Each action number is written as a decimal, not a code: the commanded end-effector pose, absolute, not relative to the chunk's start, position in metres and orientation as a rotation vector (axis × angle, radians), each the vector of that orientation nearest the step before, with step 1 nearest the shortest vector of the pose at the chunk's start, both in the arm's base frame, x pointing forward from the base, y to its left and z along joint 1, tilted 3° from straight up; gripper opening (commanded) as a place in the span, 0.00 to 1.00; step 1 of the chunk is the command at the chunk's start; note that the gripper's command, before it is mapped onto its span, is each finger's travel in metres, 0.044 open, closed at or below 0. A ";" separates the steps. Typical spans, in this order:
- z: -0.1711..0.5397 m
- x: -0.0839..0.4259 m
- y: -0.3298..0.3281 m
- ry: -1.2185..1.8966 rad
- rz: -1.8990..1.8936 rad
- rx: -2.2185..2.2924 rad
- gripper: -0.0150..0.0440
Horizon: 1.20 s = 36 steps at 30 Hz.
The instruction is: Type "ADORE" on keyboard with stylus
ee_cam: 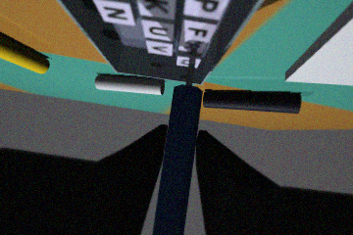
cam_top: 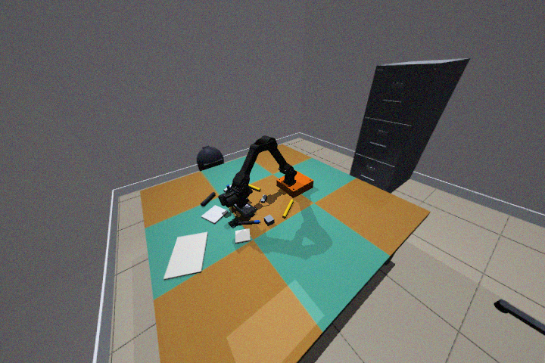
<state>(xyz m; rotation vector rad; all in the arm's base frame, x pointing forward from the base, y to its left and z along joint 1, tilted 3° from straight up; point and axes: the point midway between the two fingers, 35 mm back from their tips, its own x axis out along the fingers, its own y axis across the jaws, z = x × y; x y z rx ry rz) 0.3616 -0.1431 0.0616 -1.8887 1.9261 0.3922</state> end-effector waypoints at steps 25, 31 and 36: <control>0.093 0.358 -0.116 1.919 0.415 -1.885 0.25; 0.092 0.353 -0.080 1.918 0.422 -1.882 0.25; 0.095 0.346 -0.052 1.927 0.414 -1.885 0.25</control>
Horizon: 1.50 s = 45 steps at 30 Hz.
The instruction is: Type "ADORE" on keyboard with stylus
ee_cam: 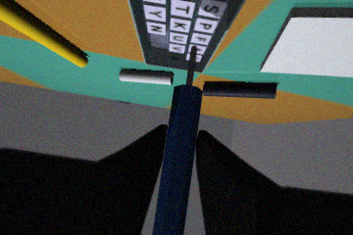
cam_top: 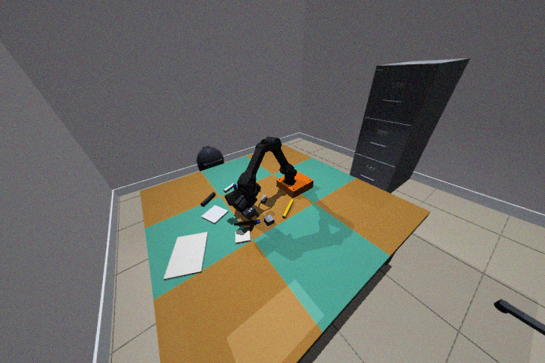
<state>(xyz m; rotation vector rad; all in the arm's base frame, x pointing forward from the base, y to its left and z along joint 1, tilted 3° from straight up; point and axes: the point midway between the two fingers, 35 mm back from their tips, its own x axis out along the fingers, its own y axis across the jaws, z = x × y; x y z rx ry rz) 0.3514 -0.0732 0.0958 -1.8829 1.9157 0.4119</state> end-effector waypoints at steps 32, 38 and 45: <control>0.076 0.345 -0.045 1.931 0.409 -1.888 0.25; 0.076 0.345 -0.045 1.931 0.409 -1.888 0.25; 0.074 0.344 -0.044 1.931 0.409 -1.888 0.39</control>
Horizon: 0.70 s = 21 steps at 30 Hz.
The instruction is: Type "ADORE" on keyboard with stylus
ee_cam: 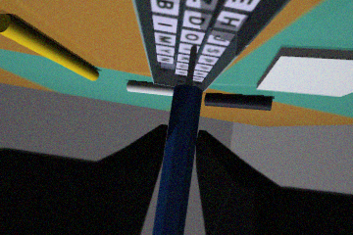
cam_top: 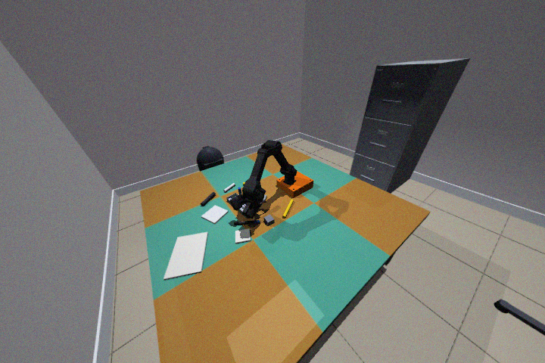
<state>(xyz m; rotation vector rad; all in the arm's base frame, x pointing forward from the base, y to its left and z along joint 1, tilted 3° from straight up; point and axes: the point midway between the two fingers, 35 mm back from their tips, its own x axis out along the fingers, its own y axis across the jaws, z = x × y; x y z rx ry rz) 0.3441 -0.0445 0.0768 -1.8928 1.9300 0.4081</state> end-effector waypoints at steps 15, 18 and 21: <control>0.072 0.344 -0.044 1.931 0.409 -1.888 0.39; 0.072 0.344 -0.044 1.931 0.409 -1.888 0.39; 0.071 0.344 -0.044 1.931 0.409 -1.888 0.39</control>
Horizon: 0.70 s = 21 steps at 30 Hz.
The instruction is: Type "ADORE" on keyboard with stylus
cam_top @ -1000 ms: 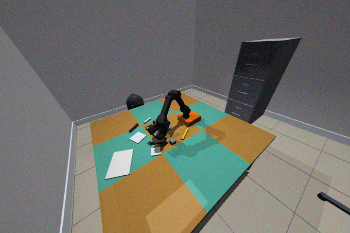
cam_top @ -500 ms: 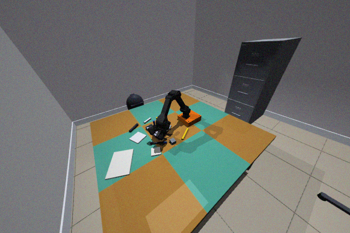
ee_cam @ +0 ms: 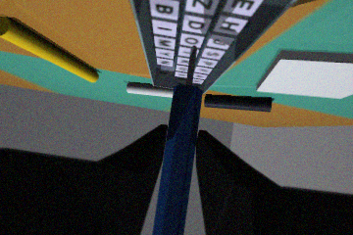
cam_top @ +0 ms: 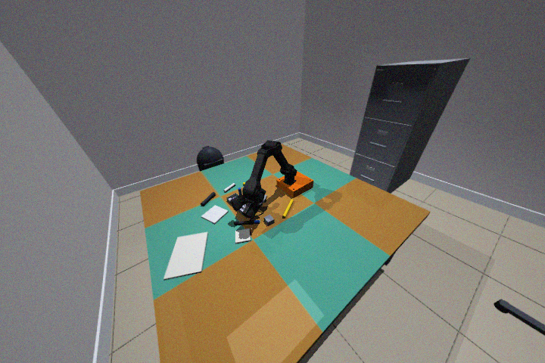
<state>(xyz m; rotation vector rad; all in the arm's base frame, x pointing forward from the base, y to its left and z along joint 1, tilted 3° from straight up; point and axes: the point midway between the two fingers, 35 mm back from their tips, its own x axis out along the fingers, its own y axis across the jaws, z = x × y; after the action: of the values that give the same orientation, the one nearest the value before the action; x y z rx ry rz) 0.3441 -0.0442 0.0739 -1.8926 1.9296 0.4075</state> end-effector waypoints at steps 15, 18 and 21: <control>0.068 0.344 -0.044 1.931 0.409 -1.888 0.39; 0.067 0.344 -0.044 1.931 0.409 -1.888 0.39; 0.066 0.344 -0.044 1.931 0.409 -1.888 0.39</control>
<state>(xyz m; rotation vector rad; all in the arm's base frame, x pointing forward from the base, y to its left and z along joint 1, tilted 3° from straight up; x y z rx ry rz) 0.3445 -0.0441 0.0694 -1.8923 1.9289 0.4068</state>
